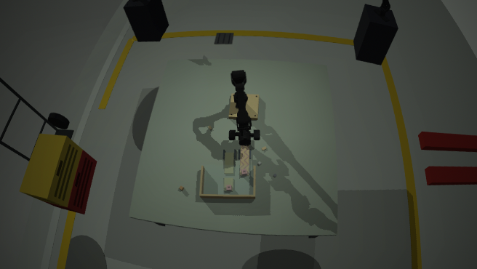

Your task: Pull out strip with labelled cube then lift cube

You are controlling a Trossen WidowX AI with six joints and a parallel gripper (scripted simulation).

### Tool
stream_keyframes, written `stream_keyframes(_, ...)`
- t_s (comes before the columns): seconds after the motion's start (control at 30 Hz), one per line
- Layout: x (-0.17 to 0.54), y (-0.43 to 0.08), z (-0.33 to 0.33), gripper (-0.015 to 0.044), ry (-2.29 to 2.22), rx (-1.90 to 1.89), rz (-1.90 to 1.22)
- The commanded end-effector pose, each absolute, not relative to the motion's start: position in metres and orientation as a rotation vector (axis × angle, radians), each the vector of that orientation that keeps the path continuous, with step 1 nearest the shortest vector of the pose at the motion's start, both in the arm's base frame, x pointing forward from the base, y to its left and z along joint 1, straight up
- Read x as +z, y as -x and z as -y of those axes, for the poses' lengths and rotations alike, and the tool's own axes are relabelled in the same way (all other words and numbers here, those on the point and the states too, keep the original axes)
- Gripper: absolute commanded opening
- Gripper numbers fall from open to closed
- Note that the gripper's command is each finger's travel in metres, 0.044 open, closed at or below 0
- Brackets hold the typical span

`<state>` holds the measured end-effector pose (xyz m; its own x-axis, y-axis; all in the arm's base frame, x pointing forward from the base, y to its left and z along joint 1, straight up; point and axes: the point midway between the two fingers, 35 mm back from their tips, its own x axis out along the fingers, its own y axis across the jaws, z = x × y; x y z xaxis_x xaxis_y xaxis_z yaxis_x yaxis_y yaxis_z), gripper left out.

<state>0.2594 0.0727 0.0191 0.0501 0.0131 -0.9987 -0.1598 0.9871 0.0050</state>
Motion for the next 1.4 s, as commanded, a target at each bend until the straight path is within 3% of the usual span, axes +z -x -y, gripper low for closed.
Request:
stream_keyframes(0.0, 0.014, -0.246, -0.07, 0.0, 0.115, 0.127, -1.541)
stream_keyframes(1.37, 0.012, -0.185, -0.06, 0.0, 0.115, 0.127, -1.545)
